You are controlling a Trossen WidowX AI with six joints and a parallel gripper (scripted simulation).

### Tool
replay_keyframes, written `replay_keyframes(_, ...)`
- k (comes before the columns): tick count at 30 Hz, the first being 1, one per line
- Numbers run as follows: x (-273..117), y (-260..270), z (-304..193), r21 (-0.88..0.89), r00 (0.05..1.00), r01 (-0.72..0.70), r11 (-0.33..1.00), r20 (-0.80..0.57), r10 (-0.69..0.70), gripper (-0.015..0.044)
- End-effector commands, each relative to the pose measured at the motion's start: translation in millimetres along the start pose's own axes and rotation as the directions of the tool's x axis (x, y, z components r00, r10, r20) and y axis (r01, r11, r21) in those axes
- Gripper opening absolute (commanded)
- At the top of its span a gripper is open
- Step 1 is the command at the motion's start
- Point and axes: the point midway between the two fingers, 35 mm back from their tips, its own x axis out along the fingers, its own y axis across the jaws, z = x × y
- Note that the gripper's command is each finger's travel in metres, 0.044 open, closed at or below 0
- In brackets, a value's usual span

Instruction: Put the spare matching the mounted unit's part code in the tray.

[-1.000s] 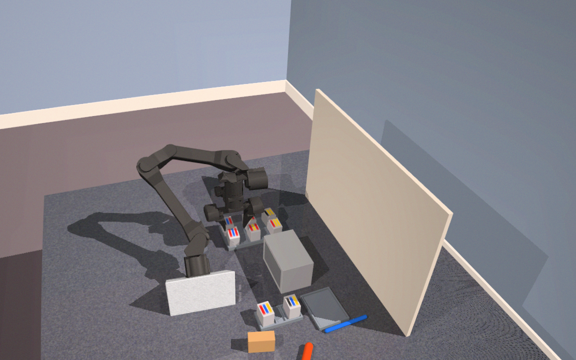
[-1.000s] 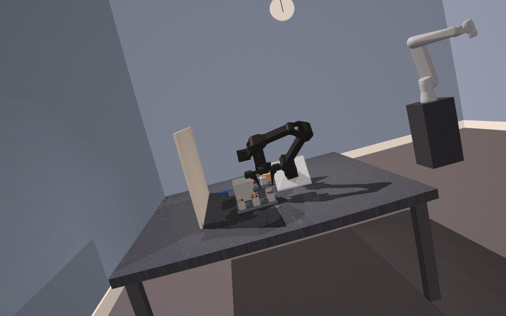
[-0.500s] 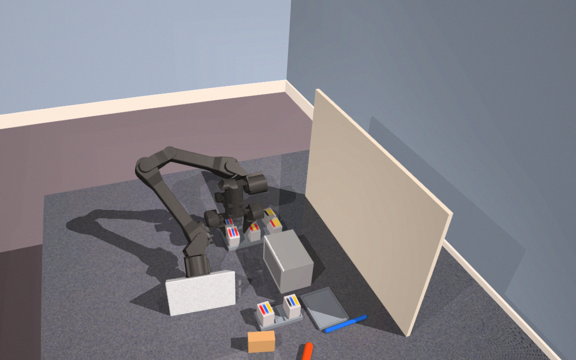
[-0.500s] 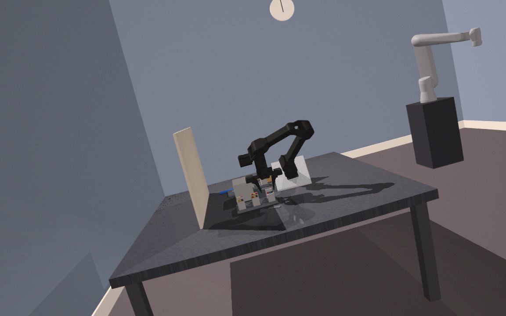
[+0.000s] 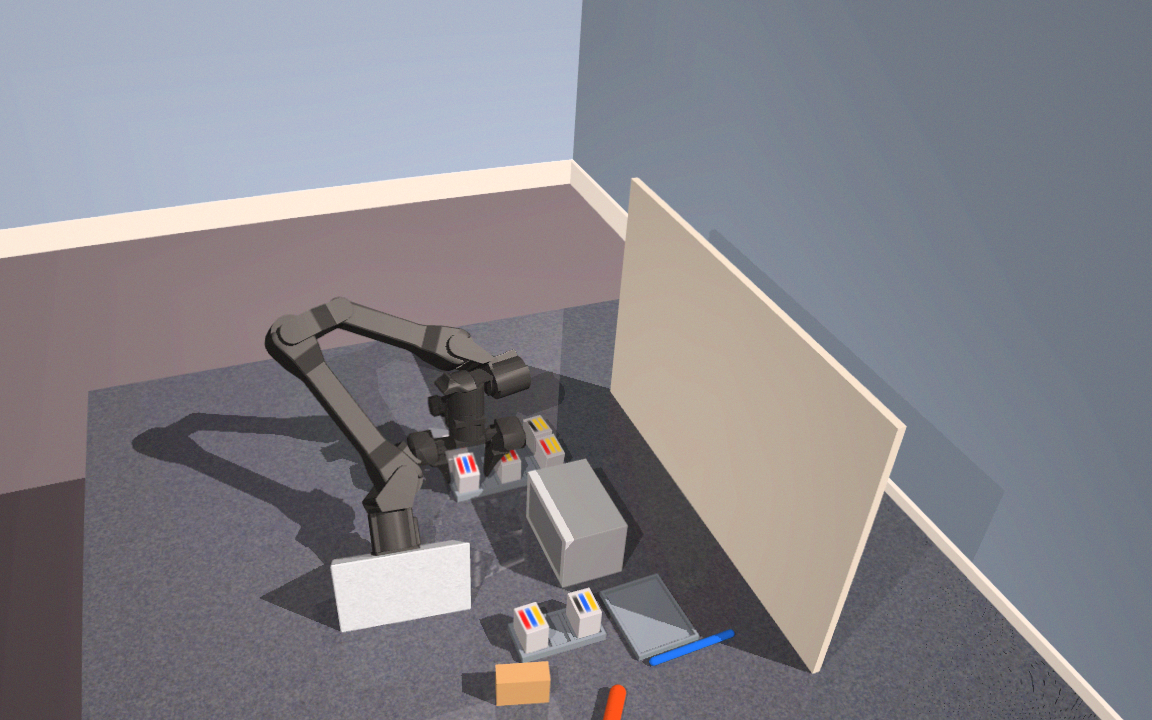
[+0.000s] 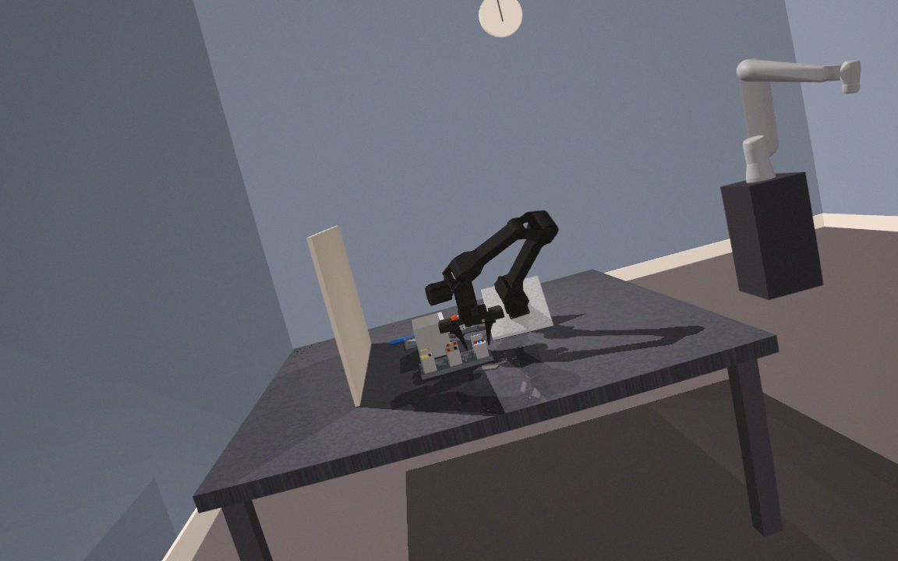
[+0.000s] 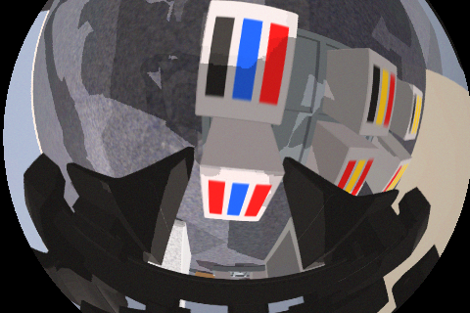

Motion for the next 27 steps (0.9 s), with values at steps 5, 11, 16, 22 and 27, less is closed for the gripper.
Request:
replay_keyframes(5,3.1,1.0,0.5,0.000,1.000,-0.001,1.000,0.003,0.001,0.0247)
replay_keyframes(11,3.1,1.0,0.5,0.000,1.000,-0.001,1.000,0.003,0.001,0.0149)
replay_keyframes(16,3.1,1.0,0.5,0.000,1.000,-0.001,1.000,0.003,0.001,0.0096)
replay_keyframes(22,3.1,1.0,0.5,0.000,1.000,-0.001,1.000,0.003,0.001,0.0000)
replay_keyframes(27,3.1,1.0,0.5,0.000,1.000,-0.001,1.000,0.003,0.001,0.0000)
